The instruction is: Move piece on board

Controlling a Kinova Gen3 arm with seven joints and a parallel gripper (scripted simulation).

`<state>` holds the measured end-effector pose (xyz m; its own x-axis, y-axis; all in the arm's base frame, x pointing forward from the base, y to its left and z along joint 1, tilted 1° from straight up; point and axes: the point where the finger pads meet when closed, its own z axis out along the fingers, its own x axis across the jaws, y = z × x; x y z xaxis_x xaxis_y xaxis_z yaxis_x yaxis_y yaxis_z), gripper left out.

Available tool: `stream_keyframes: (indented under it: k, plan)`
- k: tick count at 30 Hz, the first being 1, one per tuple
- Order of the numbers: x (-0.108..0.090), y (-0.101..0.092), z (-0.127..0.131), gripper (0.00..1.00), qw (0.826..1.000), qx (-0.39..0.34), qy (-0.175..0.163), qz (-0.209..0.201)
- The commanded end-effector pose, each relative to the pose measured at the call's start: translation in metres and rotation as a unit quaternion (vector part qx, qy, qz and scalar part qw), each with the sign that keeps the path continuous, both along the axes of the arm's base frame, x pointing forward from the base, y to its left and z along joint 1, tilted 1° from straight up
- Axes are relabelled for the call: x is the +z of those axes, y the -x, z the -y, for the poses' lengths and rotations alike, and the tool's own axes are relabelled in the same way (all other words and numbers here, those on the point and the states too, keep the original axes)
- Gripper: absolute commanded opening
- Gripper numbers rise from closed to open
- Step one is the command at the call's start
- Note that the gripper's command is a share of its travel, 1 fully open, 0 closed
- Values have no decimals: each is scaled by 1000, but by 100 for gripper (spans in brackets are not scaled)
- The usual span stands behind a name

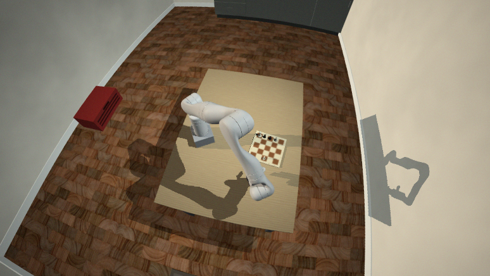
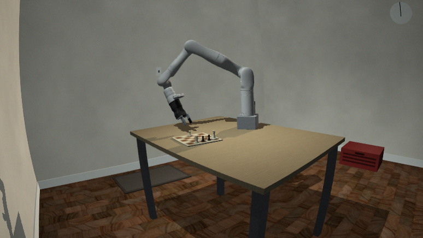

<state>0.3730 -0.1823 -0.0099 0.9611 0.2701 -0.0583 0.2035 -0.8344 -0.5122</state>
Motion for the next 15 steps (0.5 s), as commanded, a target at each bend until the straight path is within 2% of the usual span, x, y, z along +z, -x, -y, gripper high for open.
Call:
stream_keyframes:
  k: [1, 15]
  plan:
    - [-2, -3, 3, 100, 1000, -14, -14, 1]
    - [-3, -5, 5, 100, 999, -26, -28, 2]
